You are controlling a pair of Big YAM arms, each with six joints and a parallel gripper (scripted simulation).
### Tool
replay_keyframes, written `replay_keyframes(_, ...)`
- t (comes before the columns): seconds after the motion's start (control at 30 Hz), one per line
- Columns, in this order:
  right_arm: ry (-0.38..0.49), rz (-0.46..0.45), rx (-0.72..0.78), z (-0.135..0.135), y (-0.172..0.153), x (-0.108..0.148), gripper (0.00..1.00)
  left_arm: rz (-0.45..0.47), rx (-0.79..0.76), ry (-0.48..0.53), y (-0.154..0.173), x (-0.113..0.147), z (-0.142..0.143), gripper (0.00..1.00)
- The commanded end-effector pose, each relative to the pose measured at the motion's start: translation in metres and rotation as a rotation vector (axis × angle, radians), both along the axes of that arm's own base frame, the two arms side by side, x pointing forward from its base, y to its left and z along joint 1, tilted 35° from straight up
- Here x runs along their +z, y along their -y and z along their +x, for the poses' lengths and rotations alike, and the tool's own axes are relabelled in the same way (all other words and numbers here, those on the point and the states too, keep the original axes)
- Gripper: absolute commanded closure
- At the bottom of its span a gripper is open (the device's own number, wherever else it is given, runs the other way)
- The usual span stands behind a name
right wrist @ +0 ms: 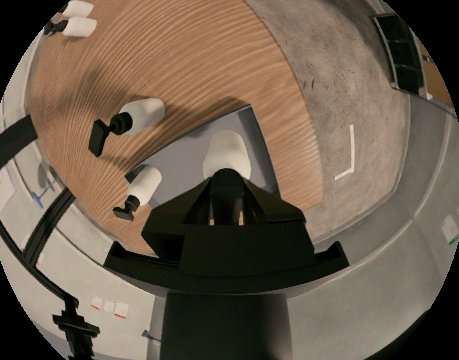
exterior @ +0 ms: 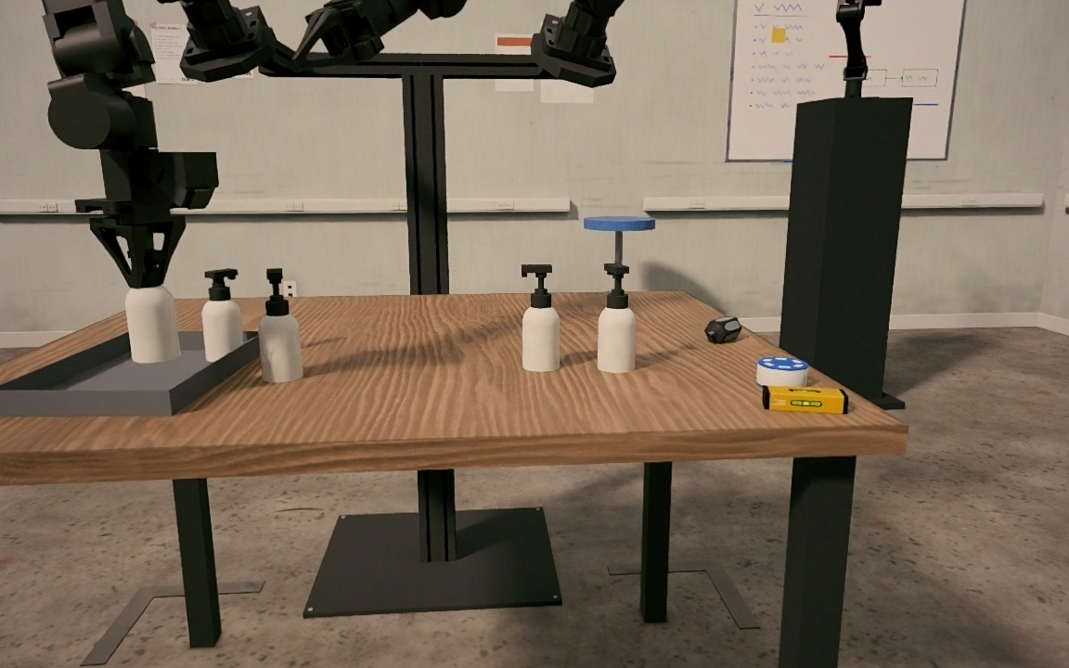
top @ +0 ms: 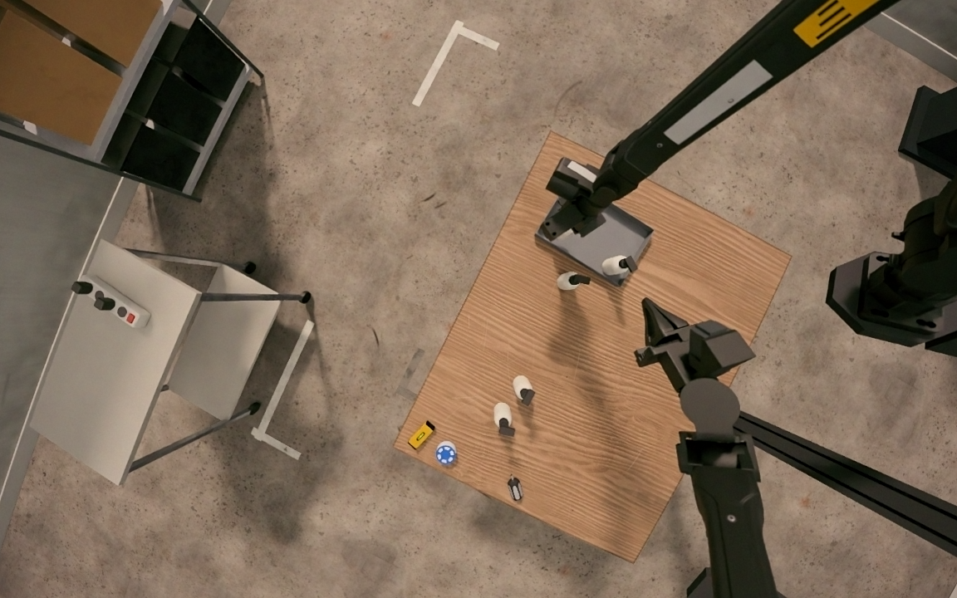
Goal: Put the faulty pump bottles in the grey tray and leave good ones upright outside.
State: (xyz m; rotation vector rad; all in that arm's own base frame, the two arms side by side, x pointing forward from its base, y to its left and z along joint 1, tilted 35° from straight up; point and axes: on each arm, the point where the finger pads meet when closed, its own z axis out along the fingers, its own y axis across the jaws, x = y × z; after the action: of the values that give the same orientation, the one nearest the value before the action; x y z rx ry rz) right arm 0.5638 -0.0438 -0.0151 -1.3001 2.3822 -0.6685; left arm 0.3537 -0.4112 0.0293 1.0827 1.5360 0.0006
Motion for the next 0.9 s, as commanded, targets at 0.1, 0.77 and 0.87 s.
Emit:
replay_keyframes(0.1,0.044,0.002,-0.004,0.015,0.005,0.029,0.78,-0.006,-0.008,0.006,0.006,0.004,0.000,1.00)
replay_keyframes(0.77,0.011,-0.001,-0.005,0.017,0.012,-0.006,0.78,-0.006,-0.008,0.006,0.006,0.004,0.000,1.00)
replay_keyframes(0.87,0.010,-0.001,-0.004,0.019,0.013,-0.011,0.78,-0.006,-0.008,0.006,0.006,0.004,0.000,1.00)
